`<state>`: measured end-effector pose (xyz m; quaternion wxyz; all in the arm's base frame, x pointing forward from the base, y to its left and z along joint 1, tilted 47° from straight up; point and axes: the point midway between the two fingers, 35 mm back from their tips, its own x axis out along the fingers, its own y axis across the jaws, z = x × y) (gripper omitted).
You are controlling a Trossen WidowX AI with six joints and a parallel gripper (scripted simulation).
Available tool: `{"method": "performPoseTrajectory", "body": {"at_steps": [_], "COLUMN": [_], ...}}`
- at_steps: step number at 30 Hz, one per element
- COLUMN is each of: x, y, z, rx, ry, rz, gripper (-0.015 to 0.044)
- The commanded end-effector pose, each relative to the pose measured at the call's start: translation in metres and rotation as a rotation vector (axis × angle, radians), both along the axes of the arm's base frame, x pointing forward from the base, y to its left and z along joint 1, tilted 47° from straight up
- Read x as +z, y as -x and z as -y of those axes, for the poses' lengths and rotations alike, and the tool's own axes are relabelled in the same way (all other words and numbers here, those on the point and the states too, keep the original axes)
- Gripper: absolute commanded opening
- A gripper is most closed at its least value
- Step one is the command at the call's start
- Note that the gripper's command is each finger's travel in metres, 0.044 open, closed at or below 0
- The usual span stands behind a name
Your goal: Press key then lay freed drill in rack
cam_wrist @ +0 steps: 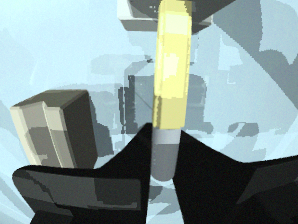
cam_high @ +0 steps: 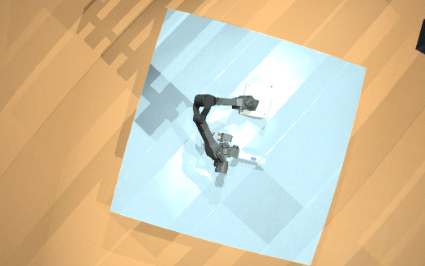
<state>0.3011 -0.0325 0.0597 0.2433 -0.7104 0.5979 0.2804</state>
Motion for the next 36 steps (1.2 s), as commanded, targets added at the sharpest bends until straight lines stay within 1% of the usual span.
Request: {"method": "performPoseTrajectory", "body": {"at_steps": [1,16,36], "x": [-0.001,-0.004,-0.012], "y": [0.000,0.000,0.000], "z": [-0.001,-0.002,-0.006], "rx": [0.001,0.004,0.004], "ry": [0.000,0.002,0.002], "rz": [-0.001,0.008,0.008], "gripper": [0.0053,0.0440,0.0440]}}
